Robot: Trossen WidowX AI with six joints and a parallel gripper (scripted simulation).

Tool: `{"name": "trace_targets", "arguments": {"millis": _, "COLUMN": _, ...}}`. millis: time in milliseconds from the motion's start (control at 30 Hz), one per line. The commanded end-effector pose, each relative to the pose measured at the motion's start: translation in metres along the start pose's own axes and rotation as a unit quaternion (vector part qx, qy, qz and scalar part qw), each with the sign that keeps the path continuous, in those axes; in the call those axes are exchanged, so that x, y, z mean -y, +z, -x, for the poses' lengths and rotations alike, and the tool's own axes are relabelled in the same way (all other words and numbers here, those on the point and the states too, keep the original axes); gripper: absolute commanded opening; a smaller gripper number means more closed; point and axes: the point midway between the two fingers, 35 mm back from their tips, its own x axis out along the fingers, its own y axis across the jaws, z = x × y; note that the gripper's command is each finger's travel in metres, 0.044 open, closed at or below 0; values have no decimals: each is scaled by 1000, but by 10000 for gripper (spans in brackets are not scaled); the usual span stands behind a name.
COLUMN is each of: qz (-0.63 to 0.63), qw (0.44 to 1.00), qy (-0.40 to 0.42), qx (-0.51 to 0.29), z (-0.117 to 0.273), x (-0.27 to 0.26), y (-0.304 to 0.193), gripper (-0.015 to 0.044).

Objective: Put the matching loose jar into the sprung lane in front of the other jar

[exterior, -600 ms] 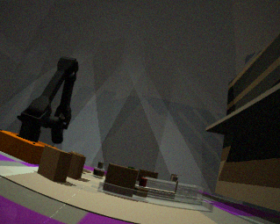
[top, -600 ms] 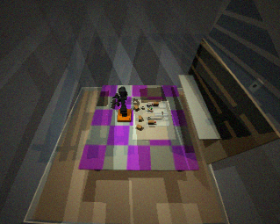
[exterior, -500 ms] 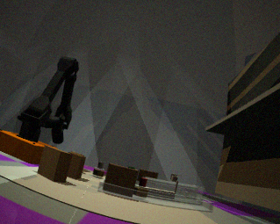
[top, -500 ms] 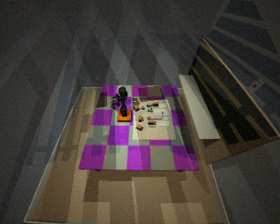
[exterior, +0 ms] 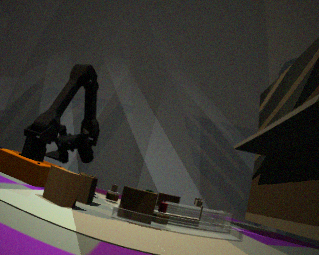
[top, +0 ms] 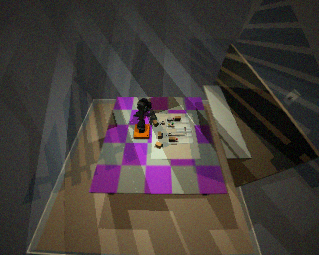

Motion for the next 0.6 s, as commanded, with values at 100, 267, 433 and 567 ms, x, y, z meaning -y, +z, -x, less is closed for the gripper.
{"name": "trace_targets", "arguments": {"millis": 100, "qz": -339, "qw": 923, "qy": -166, "qx": -72, "z": 81, "x": 35, "y": -38, "gripper": 440}}
{"name": "trace_targets", "arguments": {"millis": 267, "qz": -451, "qw": 859, "qy": -233, "qx": -68, "z": 113, "x": 41, "y": -54, "gripper": 440}}
{"name": "trace_targets", "arguments": {"millis": 433, "qz": -561, "qw": 770, "qy": -300, "qx": -51, "z": 147, "x": 43, "y": -71, "gripper": 440}}
{"name": "trace_targets", "arguments": {"millis": 567, "qz": -643, "qw": 680, "qy": -353, "qx": -28, "z": 176, "x": 40, "y": -87, "gripper": 440}}
